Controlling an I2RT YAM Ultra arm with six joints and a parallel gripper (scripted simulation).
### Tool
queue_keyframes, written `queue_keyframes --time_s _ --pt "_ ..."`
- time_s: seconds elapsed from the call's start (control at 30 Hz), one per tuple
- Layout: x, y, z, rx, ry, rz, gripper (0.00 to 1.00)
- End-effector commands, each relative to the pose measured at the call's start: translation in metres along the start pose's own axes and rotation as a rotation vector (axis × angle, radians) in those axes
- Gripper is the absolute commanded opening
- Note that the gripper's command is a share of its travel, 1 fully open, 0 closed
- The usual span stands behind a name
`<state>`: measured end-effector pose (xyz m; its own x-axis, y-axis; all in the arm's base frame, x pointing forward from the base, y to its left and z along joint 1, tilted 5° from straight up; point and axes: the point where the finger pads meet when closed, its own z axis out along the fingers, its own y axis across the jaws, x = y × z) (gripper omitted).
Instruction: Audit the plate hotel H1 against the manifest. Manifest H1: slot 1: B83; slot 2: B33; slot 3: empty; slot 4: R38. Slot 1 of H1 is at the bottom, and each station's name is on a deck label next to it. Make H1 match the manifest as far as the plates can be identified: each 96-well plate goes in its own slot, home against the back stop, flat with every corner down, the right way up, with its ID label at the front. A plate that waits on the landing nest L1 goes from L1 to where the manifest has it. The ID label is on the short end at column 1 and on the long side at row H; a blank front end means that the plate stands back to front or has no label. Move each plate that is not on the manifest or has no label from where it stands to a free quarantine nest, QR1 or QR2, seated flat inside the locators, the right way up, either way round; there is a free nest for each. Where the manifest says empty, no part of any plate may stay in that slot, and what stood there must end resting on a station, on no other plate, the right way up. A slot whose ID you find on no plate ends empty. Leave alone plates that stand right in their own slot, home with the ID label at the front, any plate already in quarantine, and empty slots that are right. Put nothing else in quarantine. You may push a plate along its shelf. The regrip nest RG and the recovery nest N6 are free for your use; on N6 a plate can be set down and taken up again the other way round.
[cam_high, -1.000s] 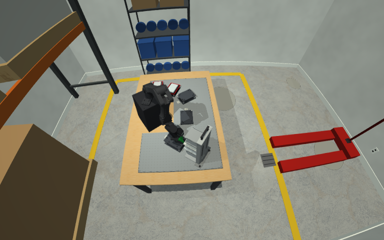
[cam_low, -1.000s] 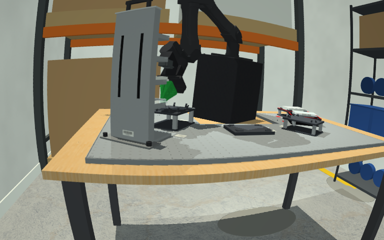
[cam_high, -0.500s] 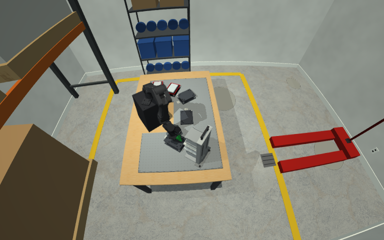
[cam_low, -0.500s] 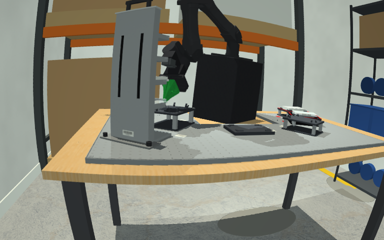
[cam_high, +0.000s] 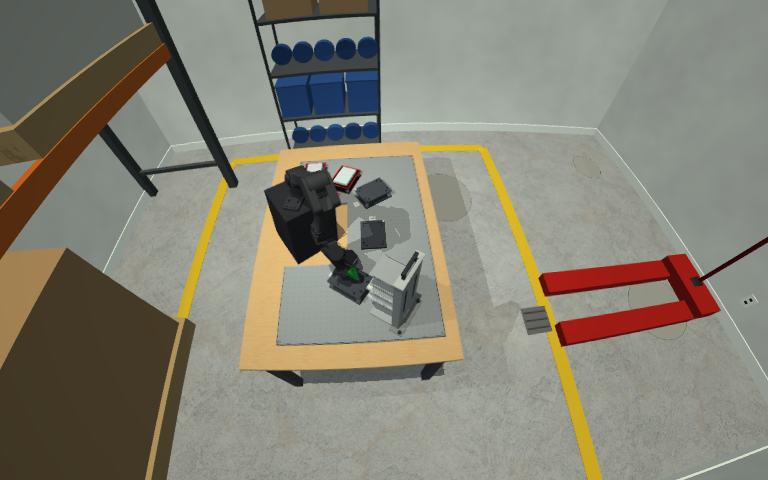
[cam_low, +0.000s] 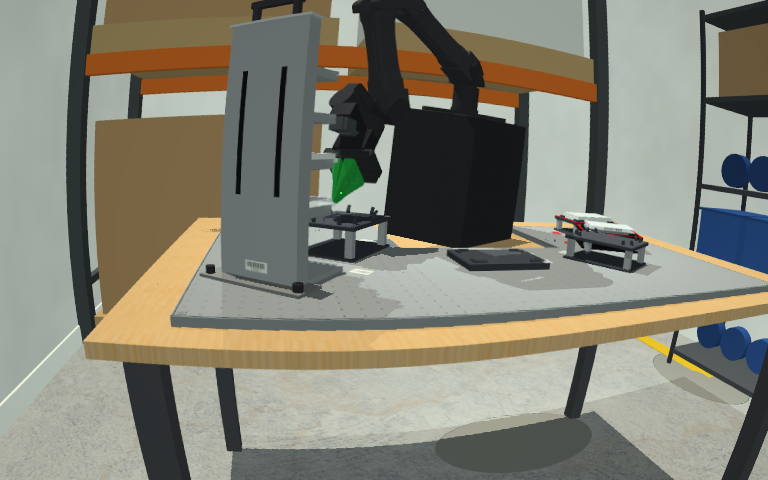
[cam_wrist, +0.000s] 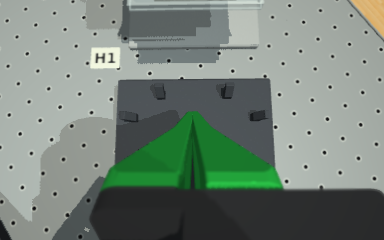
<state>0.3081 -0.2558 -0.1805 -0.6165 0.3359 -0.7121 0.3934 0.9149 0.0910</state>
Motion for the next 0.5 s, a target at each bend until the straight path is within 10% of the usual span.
queue_keyframes --time_s 0.0,0.47 --pt "-0.010 -0.004 -0.010 0.006 -0.043 -0.016 0.00" --pt "0.020 0.000 -0.022 -0.004 -0.010 -0.001 0.00"
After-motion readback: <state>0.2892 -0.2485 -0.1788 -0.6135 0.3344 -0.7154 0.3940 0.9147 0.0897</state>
